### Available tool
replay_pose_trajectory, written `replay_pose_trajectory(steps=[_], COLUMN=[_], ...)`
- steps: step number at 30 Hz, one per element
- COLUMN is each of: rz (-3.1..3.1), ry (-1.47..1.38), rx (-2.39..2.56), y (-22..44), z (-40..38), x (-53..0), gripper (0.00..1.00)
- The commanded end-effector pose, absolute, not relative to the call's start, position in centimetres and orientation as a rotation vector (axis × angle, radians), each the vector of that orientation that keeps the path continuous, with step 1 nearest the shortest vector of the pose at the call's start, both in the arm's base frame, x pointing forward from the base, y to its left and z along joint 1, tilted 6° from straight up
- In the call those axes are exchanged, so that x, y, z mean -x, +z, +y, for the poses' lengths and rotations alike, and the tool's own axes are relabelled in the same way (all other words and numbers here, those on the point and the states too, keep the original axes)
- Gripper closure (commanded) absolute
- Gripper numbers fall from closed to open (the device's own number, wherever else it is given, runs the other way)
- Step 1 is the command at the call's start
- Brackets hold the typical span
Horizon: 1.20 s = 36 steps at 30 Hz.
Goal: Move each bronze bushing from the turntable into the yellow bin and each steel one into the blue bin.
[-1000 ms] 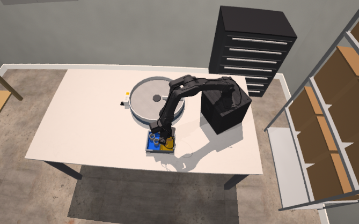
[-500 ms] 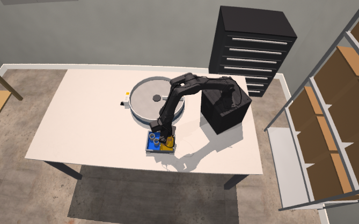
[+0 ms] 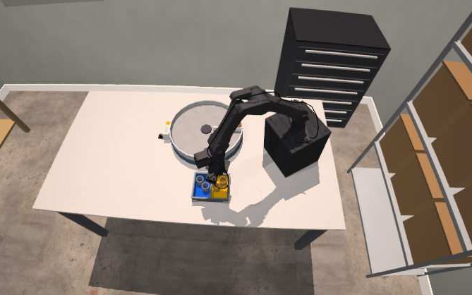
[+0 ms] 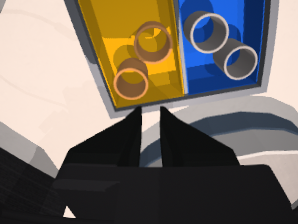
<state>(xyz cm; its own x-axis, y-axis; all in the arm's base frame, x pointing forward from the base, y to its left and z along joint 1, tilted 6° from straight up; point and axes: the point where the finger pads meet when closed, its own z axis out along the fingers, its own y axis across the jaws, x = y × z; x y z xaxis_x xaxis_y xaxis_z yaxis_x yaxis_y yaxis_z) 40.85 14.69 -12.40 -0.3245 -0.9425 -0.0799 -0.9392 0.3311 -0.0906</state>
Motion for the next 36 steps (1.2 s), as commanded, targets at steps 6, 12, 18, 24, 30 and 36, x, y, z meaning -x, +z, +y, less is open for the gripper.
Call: replay_pose_trajectory(steps=[6,12,18,24,30,36], rz=[2.491,2.478,2.479,2.479,2.479,2.479], ry=[-0.028,-0.035,-0.035,-0.035,-0.035,-0.035], rx=[1.757,1.747,1.748,1.748,1.748,1.748], y=[-10.74,-10.3,-10.54,-10.54,-10.54,-10.54], z=[13.81,14.02,14.02,14.03,14.03,14.03], x=[-40.0,-40.64,-40.64,-40.64,-40.64,-40.64], gripper=[0.85,0.85,0.85,0.85,0.85,0.85])
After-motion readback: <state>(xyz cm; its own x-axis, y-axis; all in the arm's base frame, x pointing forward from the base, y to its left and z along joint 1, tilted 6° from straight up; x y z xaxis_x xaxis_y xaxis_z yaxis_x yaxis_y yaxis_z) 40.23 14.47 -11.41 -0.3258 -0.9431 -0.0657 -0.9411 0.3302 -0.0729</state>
